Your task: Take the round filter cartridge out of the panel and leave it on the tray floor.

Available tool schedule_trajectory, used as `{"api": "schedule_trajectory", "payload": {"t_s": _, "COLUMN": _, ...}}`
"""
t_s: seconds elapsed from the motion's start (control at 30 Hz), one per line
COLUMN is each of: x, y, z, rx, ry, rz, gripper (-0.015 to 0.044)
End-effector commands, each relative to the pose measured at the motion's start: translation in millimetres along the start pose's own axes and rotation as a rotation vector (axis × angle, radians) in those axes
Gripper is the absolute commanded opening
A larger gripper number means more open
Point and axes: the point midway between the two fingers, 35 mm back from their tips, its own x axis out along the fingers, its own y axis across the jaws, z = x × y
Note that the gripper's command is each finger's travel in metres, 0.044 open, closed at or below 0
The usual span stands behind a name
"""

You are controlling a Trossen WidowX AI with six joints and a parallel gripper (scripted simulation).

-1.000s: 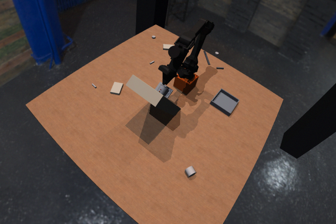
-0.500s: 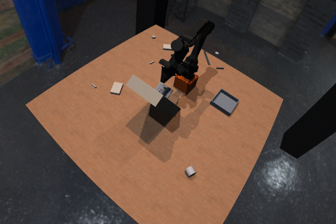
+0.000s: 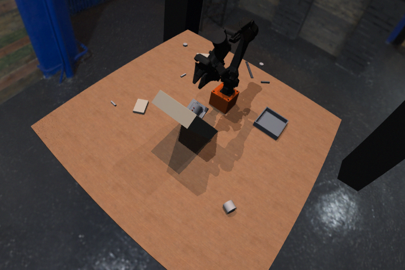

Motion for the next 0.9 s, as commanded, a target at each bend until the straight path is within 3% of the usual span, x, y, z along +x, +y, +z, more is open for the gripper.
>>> {"api": "schedule_trajectory", "payload": {"t_s": 0.0, "x": -12.4, "y": -13.5, "z": 0.8, "rx": 0.004, "ry": 0.002, "rz": 0.016, "gripper": 0.043}}
{"api": "schedule_trajectory", "payload": {"t_s": 0.17, "x": -0.5, "y": 11.0, "z": 0.0, "rx": 0.335, "ry": 0.022, "rz": 0.098, "gripper": 0.0305}}
{"api": "schedule_trajectory", "payload": {"t_s": 0.57, "x": 25.0, "y": 98.0, "z": -4.1, "rx": 1.449, "ry": 0.301, "rz": 0.302, "gripper": 0.0305}}
{"api": "schedule_trajectory", "payload": {"t_s": 0.87, "x": 25.8, "y": 102.9, "z": -4.4, "rx": 1.509, "ry": 0.326, "rz": 0.306, "gripper": 0.0305}}
